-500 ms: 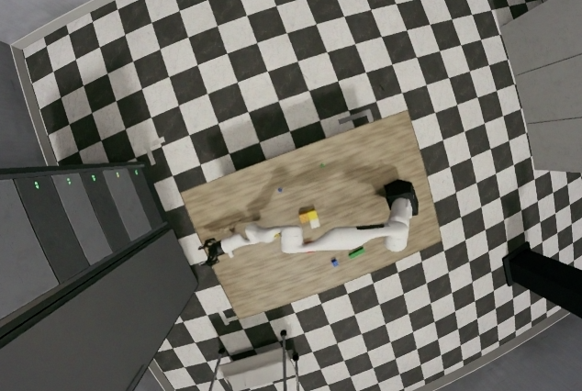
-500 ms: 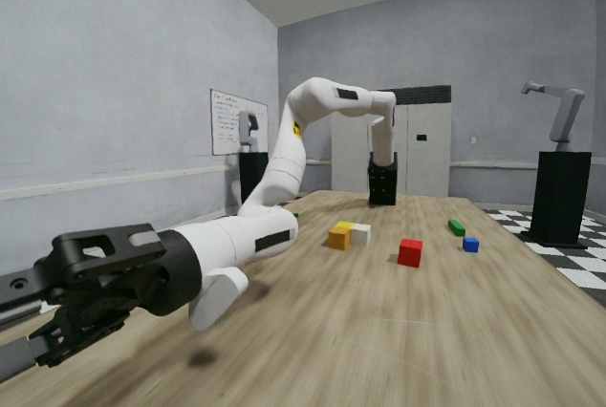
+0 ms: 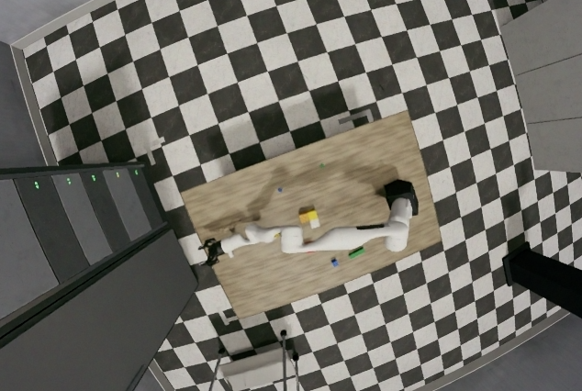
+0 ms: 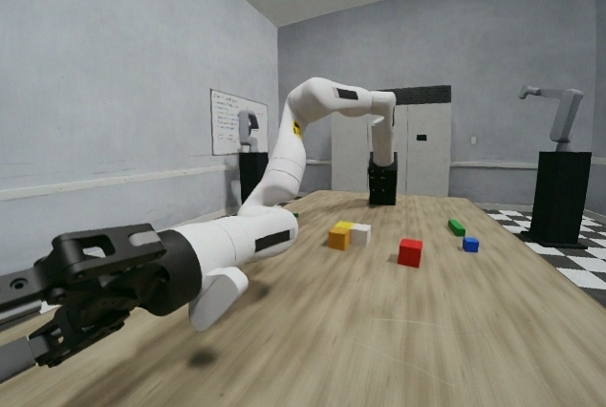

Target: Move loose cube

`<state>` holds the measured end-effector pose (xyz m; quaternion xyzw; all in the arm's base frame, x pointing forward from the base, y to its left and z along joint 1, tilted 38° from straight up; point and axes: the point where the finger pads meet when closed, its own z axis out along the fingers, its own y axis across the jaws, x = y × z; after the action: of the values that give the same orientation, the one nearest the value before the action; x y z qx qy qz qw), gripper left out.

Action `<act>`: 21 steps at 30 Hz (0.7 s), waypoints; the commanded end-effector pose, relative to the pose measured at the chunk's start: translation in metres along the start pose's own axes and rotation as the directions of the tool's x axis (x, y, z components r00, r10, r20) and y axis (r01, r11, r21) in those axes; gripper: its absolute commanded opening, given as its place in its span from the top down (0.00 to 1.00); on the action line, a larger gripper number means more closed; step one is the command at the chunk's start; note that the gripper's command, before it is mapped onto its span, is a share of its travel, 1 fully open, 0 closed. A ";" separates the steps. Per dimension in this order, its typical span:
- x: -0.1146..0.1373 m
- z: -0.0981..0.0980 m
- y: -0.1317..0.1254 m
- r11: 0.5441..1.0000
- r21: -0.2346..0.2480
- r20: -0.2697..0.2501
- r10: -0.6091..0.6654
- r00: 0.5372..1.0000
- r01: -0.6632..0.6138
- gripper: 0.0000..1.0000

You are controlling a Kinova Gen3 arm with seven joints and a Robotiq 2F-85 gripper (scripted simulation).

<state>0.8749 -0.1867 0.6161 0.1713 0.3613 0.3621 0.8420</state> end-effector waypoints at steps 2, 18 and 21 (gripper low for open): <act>-0.002 0.001 0.002 1.000 -0.003 0.002 -0.001 1.000 0.001 0.00; 0.075 -0.001 0.037 0.996 0.010 -0.176 -0.085 0.981 0.088 0.00; 0.103 -0.005 0.049 0.992 0.007 -0.242 -0.120 0.963 0.125 0.00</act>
<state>0.8947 -0.1178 0.5869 0.1332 0.4465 0.3307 0.8207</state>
